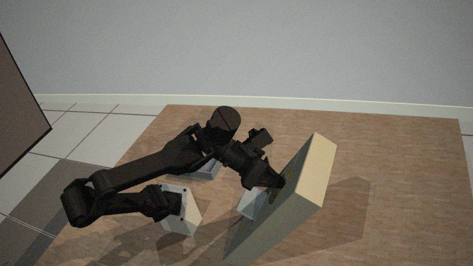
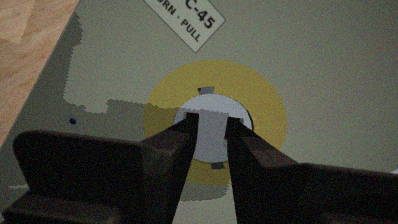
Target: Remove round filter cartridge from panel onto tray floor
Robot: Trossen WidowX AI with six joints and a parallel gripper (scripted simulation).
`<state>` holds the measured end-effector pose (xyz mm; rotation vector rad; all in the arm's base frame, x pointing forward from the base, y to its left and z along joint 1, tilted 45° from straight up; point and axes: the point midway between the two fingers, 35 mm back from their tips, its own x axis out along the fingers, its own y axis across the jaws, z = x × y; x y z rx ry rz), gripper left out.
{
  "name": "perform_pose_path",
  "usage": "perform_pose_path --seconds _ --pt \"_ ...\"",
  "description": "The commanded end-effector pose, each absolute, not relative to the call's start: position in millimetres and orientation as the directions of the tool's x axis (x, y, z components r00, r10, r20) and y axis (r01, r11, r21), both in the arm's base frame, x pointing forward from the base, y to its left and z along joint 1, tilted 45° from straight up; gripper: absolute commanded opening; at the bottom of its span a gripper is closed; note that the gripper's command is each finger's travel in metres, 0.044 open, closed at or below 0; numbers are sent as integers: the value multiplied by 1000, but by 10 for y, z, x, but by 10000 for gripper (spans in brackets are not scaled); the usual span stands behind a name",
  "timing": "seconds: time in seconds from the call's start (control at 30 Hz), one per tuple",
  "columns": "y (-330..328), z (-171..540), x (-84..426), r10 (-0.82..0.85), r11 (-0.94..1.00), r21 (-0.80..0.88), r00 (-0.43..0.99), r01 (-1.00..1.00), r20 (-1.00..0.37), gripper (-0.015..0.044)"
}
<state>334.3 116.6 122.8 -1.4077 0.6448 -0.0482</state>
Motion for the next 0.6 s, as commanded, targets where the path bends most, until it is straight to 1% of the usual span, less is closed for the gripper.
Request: perform_pose_path --seconds 0.0,0.27,0.57 --pt "1153 1209 3370 -397 193 -919 828 -345 -395 90" --pt "1149 1205 3379 -397 193 -919 829 -345 -395 90" --pt "1167 1224 3348 -401 187 -922 831 -339 -387 30"
